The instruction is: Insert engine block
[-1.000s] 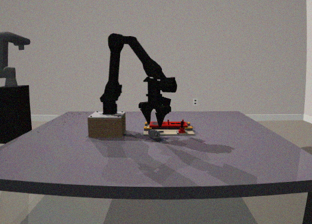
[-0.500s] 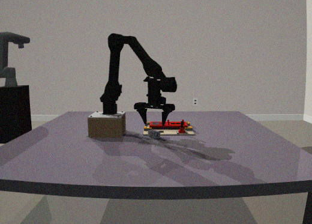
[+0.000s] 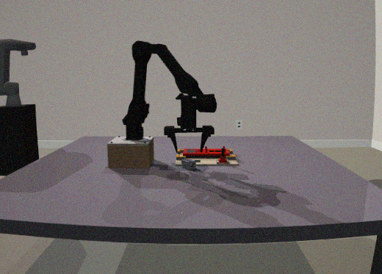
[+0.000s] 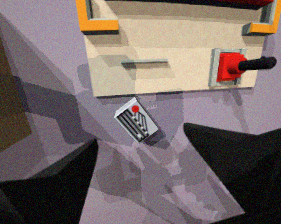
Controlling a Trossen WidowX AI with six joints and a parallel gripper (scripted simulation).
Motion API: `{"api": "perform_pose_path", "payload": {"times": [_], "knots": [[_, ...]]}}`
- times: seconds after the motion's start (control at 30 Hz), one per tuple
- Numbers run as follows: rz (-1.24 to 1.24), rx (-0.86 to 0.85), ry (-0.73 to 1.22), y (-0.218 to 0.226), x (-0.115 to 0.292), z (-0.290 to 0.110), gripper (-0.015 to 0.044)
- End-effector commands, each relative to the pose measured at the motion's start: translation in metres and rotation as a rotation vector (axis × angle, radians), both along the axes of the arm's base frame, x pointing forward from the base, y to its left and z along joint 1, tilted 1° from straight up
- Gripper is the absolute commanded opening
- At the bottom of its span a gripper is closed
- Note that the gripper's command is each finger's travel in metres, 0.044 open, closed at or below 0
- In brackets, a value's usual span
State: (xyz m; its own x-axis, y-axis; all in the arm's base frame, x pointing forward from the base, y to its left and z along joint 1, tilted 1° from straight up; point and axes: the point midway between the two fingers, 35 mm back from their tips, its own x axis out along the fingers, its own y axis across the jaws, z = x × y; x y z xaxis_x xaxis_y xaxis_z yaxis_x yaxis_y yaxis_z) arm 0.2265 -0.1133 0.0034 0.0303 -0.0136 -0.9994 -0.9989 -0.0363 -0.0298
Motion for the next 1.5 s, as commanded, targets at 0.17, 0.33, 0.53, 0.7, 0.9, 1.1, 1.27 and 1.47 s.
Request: {"api": "perform_pose_path", "payload": {"times": [0.17, 0.33, 0.53, 0.7, 0.9, 1.1, 1.27, 1.47], "knots": [[0.317, -0.011, 0.007, 0.0, 0.0, 0.001, 0.044], [0.483, -0.016, 0.009, 0.0, 0.0, 0.001, 0.044], [0.506, -0.017, 0.01, 0.0, 0.0, 0.001, 0.044], [0.506, -0.017, 0.01, 0.0, -0.001, -0.004, 0.044], [0.506, -0.017, 0.01, 0.0, -0.001, -0.014, 0.044], [0.506, -0.017, 0.01, -0.001, -0.001, -0.023, 0.044], [0.506, -0.016, 0.01, -0.001, -0.001, -0.031, 0.044], [0.506, -0.016, 0.01, -0.001, -0.001, -0.04, 0.044]]}}
